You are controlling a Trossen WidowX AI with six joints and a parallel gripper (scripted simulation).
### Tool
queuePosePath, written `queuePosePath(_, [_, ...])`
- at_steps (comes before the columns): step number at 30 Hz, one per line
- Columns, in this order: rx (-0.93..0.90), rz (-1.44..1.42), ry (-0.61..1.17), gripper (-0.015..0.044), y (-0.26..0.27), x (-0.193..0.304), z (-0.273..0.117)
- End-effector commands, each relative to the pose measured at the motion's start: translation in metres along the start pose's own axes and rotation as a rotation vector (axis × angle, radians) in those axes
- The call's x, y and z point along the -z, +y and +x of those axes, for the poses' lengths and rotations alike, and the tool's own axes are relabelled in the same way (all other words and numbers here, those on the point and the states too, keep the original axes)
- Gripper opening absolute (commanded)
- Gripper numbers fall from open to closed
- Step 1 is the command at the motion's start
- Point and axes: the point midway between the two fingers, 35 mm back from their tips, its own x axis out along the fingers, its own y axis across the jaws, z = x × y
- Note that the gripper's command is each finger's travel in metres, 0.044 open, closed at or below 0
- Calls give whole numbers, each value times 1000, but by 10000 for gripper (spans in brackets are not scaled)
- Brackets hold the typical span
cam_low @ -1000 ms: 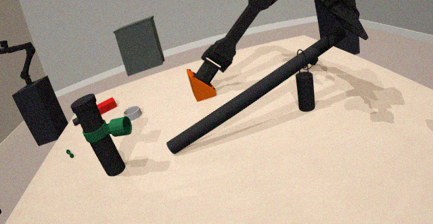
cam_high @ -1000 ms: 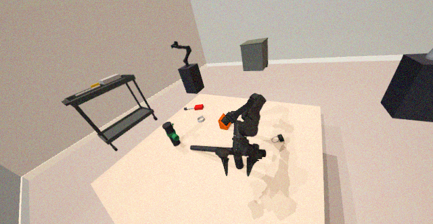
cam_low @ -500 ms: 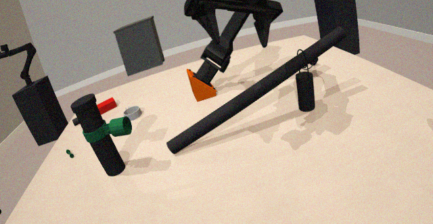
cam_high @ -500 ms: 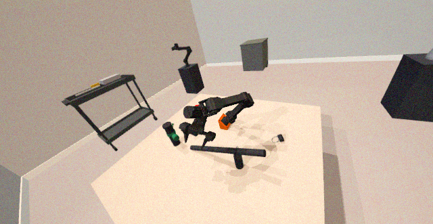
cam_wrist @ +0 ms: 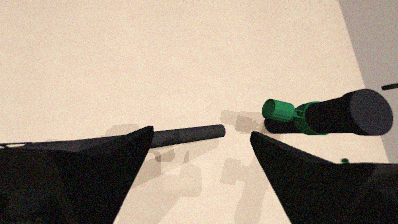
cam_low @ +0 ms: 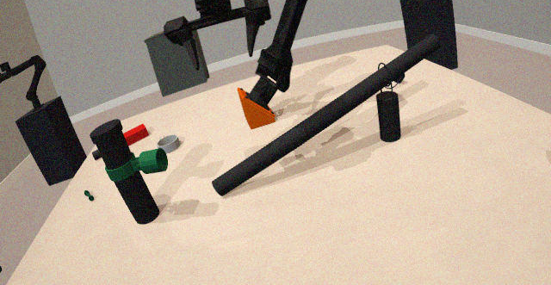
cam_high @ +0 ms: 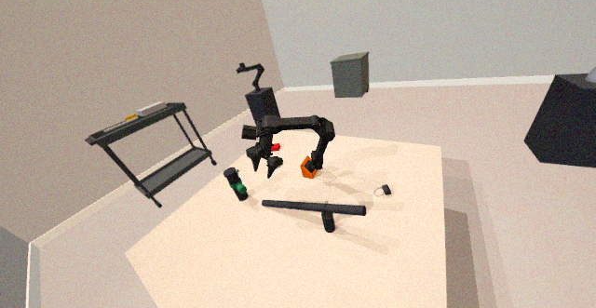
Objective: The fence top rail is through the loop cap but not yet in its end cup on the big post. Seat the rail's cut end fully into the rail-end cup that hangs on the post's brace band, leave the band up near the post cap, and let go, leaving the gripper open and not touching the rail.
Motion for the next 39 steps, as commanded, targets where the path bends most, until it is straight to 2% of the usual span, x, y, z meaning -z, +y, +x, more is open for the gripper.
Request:
queuePosePath(1, [-7,-118,3,440,-12,-2,3])
queuePosePath(13, [34,-1211,26,440,-122,-19,34])
queuePosePath(17, [38,-1406,36,440,-141,-19,41])
queuePosePath(35, [39,-1452,38,440,-146,-18,42])
queuePosePath(39, [39,-1452,38,440,-146,-12,57])
